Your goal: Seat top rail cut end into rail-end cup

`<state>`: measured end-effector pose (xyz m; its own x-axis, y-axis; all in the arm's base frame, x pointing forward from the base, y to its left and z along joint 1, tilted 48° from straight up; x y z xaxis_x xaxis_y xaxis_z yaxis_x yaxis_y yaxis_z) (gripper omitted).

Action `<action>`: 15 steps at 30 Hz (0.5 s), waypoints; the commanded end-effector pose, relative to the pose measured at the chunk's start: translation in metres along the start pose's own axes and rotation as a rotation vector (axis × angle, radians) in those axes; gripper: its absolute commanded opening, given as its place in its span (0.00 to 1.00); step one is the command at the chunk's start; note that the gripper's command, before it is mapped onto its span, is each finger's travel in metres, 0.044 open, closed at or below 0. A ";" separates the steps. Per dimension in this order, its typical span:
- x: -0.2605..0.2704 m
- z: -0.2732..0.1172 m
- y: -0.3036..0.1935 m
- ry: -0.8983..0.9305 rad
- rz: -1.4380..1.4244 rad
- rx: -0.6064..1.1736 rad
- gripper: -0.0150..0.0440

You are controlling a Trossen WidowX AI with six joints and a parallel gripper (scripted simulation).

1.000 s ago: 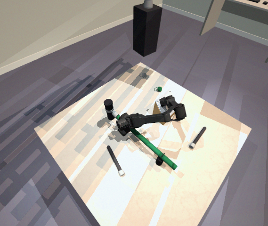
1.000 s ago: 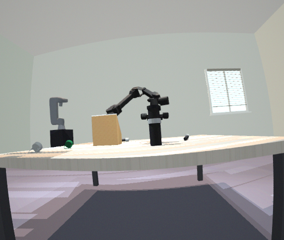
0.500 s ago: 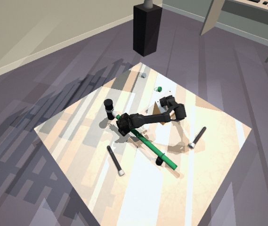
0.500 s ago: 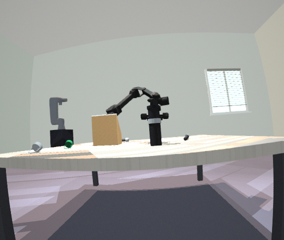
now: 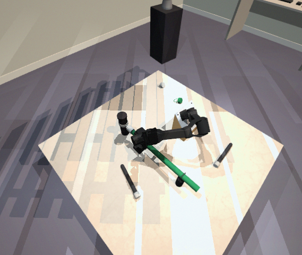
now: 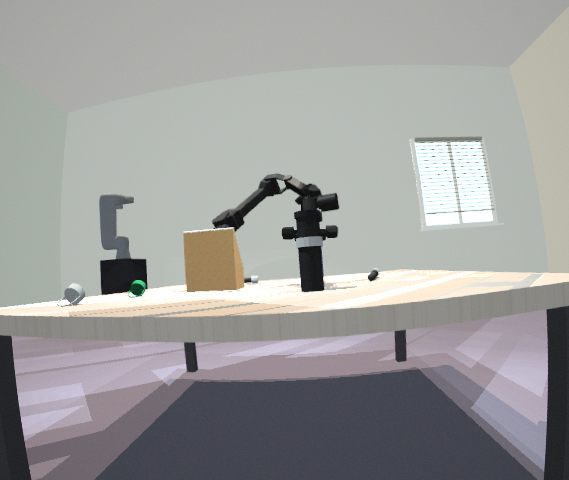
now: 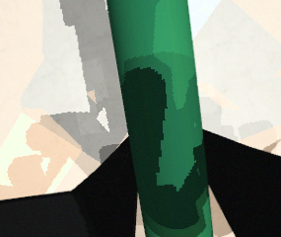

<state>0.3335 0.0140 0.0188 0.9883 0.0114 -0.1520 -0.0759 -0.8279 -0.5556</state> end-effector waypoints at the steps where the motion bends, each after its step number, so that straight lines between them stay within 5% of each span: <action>1: 0.001 -0.003 0.001 0.004 0.001 -0.005 0.25; 15: 0.002 -0.005 0.003 0.006 0.000 -0.009 0.25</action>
<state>0.3338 0.0133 0.0197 0.9878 0.0138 -0.1552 -0.0754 -0.8297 -0.5530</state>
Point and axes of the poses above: the point midway between the two fingers, 35 mm back from their tips, its own z axis out along the fingers, its own x axis across the jaws, y = z × x, the point moved 10 cm from there along -z, back along the fingers, and after that the axes turned 14 degrees about z, right-handed, at the moved point
